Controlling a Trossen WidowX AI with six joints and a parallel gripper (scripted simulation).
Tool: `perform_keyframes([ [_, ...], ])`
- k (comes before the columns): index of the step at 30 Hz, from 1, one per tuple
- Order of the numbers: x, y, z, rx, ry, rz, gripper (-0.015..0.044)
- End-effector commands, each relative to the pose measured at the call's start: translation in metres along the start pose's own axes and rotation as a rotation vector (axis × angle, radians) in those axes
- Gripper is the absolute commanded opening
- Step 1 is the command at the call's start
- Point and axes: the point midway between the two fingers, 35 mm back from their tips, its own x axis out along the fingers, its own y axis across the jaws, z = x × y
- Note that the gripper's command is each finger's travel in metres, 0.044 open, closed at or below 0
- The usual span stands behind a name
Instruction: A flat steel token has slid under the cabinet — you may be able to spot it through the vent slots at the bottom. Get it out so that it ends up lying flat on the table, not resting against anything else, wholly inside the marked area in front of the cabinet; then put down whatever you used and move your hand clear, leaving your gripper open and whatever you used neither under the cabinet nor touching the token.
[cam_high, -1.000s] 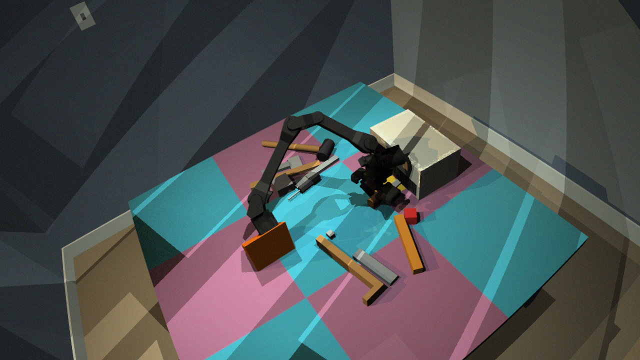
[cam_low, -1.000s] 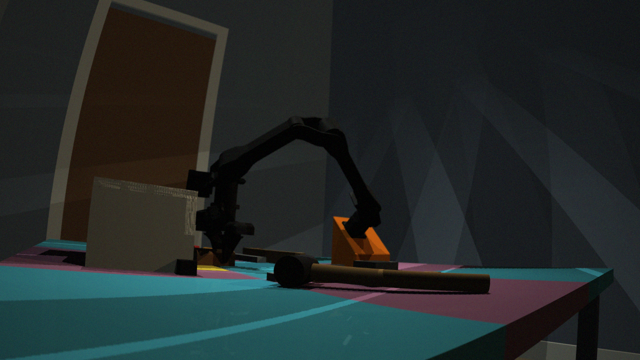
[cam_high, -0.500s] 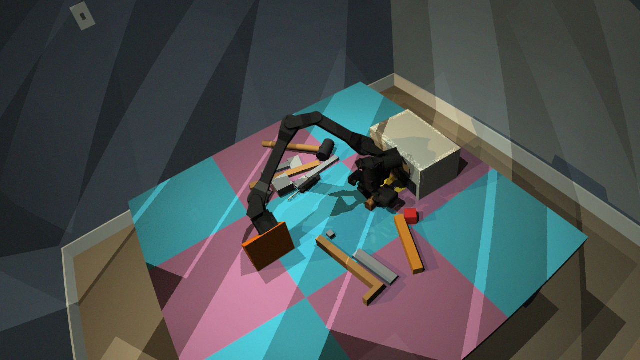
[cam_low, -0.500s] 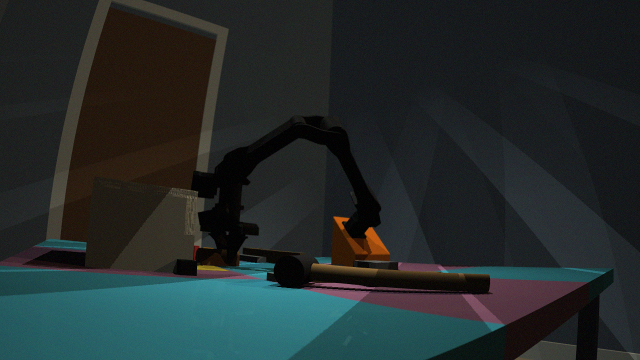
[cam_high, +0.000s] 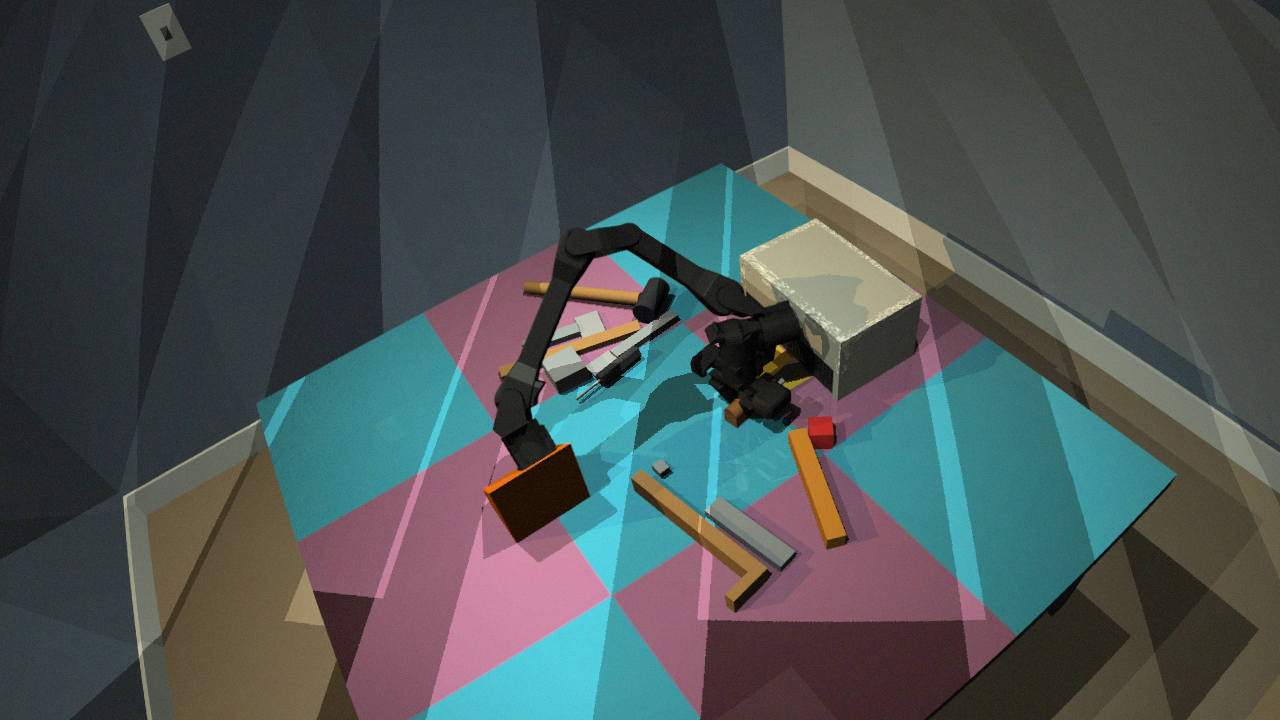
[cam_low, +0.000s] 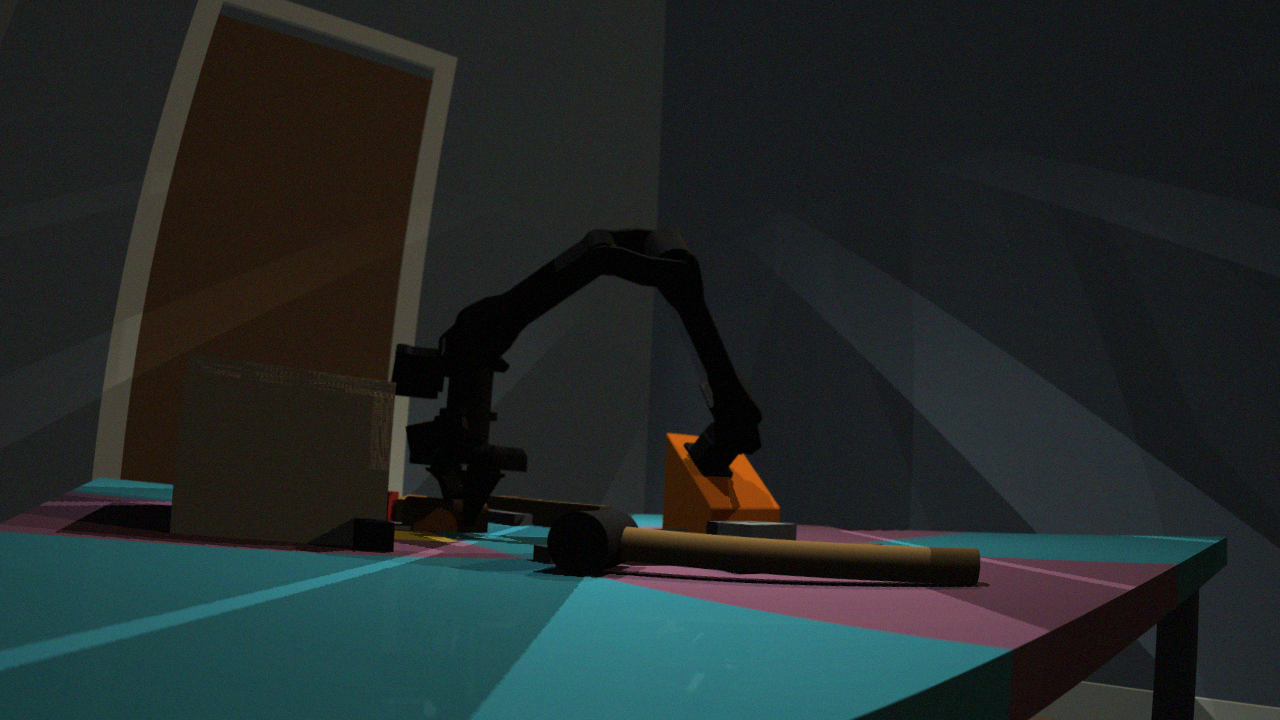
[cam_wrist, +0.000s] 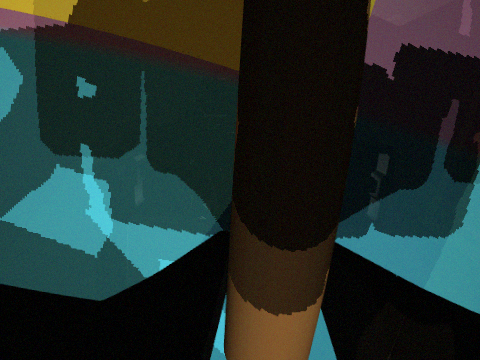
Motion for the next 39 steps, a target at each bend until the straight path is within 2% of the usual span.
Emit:
perform_keyframes([
  [1,0.001,0.0,-0.006,-0.001,0.003,0.001,0.0],
  [39,0.001,-0.002,-0.049,0.0,0.005,0.0,0.0],
])
